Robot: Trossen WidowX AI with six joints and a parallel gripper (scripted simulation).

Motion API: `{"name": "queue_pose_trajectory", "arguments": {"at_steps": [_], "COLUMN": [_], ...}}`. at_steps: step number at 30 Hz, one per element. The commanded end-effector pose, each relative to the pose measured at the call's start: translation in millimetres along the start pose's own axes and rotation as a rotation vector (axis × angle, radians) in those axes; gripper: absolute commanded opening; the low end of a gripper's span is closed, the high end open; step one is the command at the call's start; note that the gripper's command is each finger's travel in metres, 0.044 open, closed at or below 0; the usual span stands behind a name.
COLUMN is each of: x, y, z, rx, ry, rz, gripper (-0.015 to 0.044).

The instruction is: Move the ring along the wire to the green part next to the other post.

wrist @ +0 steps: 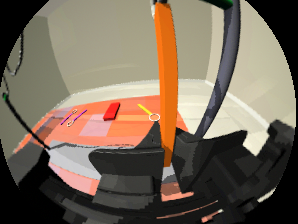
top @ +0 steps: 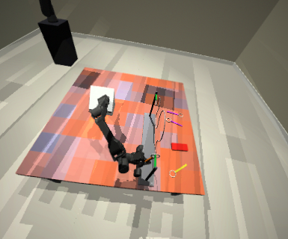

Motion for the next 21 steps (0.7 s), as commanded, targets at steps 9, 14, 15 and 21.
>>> {"name": "queue_pose_trajectory", "arguments": {"at_steps": [9, 14, 15, 21], "x": [26, 27, 27, 27], "y": [16, 16, 16, 15], "z": [17, 24, 25, 36], "rx": [-0.016, -0.04, -0.048, -0.102], "ry": [-0.003, 0.009, 0.012, 0.037], "rz": [0.217, 0.223, 0.223, 0.224], "gripper": [-0.015, -0.015, -0.015, -0.015]}}
Point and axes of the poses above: the point midway between the two fingers, 35 mm back from their tips, its own x axis back along the fingers, its own z axis across the jaws, y = z × x, the point moved 6 cm from there along x, back along the fingers, and after that the axes turned 4 degrees about -x, right-handed, at the moved point
